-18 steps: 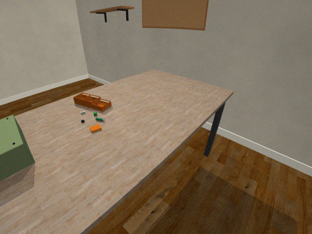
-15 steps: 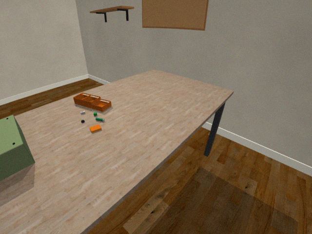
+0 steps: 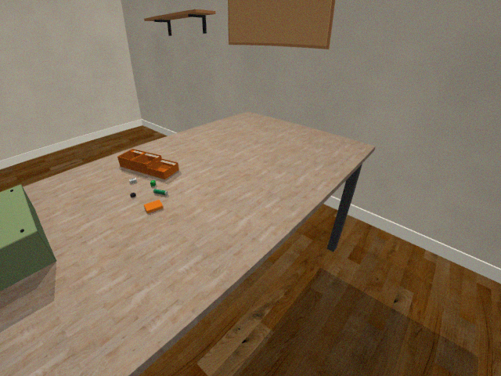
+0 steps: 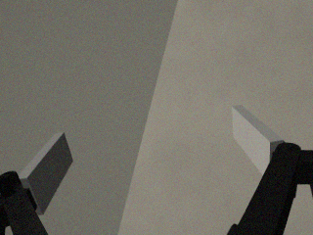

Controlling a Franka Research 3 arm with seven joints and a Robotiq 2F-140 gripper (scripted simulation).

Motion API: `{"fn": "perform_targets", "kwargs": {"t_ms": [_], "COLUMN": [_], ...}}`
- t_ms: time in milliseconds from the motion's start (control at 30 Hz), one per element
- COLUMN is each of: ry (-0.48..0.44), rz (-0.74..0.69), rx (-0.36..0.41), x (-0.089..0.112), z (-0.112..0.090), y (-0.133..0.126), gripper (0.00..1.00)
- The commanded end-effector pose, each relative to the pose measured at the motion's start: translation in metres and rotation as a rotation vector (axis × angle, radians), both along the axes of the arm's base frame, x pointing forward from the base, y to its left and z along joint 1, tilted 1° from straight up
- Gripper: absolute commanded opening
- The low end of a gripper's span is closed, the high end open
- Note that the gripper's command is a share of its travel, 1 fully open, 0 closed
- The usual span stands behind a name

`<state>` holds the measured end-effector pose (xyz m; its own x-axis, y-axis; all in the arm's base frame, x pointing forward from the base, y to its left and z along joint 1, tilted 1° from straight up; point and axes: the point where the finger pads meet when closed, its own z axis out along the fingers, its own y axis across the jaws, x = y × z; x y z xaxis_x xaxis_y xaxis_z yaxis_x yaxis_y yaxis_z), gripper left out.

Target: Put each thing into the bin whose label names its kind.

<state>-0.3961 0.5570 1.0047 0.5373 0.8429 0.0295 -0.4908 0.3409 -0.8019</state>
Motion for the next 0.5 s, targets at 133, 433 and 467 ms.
{"fn": "perform_targets", "kwargs": {"t_ms": [133,433,467], "ry": [0.001,-0.014,-0.014], "rz": [-0.004,0.017,0.017], "rx": [-0.001,-0.005,-0.005], "x": [0.0,-0.002,-0.002], "z": [-0.049,-0.124,-0.124], "y": [0.002,0.003,0.003], "gripper": [0.05,0.05,0.05]}}
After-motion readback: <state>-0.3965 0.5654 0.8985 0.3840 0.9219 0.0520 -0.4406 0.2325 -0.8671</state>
